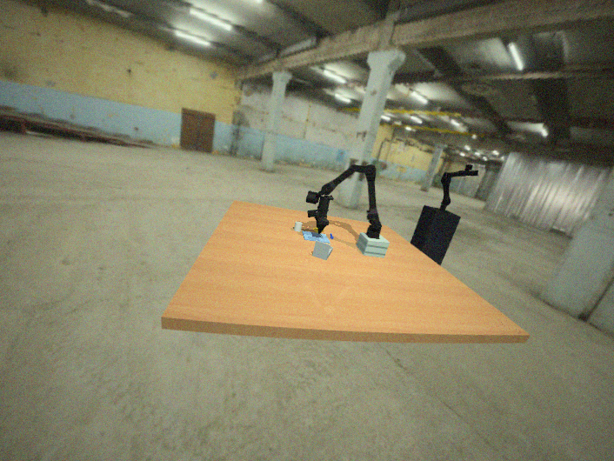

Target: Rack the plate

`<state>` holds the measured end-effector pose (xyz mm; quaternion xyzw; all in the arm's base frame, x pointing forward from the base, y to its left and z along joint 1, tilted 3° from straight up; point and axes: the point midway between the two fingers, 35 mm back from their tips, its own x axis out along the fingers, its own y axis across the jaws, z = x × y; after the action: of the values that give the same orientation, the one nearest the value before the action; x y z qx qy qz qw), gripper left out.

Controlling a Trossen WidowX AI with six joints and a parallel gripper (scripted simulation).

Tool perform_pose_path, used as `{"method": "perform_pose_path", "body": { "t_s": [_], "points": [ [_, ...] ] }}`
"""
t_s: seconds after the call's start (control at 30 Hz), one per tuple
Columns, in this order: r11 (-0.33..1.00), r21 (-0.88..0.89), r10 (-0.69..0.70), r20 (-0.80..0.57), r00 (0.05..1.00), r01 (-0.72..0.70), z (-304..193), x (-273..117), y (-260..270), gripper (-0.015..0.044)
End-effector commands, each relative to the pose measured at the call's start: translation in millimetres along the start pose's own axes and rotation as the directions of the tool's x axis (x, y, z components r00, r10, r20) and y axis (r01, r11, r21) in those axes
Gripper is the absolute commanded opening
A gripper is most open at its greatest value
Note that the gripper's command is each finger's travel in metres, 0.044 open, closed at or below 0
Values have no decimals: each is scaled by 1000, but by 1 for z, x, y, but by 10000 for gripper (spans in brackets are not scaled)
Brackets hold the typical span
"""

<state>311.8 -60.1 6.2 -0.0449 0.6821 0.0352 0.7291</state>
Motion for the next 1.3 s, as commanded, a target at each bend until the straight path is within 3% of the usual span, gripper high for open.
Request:
{"method": "perform_pose_path", "body": {
  "t_s": [0.0,0.67,0.87,1.27],
  "points": [
    [1000,-4,-10,22,1000,10,8,-28,-3,0],
    [1000,-4,-10,23,1000,10,6,-137,-1,0],
    [1000,1,-10,23,1000,9,5,-145,1,0],
    [932,363,3,19,1000,-9,-33,-142,112,0]
  ]
}}
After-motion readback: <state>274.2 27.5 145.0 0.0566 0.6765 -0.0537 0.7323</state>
